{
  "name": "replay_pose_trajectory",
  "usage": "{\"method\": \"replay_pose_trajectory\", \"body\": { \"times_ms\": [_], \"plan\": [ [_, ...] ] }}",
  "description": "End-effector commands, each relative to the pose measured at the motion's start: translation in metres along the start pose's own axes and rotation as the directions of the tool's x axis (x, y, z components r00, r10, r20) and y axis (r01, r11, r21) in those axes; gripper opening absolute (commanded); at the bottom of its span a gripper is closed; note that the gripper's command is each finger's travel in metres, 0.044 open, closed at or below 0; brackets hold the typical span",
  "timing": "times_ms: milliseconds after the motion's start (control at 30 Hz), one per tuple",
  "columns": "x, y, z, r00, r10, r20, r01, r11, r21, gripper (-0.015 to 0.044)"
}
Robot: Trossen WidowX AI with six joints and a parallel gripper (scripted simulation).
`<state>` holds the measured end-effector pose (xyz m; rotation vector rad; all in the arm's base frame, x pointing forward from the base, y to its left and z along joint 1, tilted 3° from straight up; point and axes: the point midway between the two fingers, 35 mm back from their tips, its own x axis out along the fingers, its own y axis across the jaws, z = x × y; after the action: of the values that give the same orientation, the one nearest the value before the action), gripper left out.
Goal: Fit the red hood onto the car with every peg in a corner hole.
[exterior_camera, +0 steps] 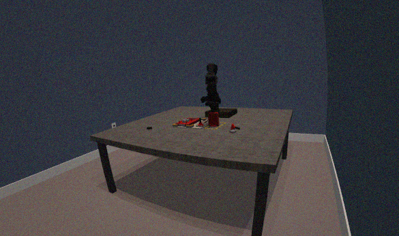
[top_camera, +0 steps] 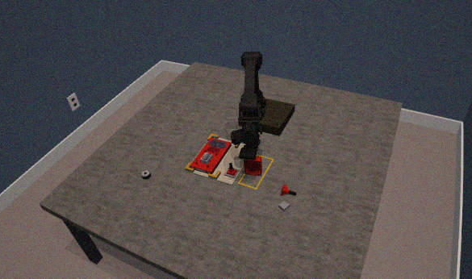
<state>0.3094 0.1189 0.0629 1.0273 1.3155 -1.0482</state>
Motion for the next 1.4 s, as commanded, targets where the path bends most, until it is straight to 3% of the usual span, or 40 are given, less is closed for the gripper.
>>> {"method": "replay_pose_trajectory", "body": {
  "times_ms": [0,1367],
  "plan": [
    [0.001,0.002,0.001,1.0,-0.005,0.004,0.005,1.0,-0.004,0.0],
    [0.001,0.024,0.001,1.0,-0.003,0.004,0.003,1.0,-0.004,0.0]
  ]
}}
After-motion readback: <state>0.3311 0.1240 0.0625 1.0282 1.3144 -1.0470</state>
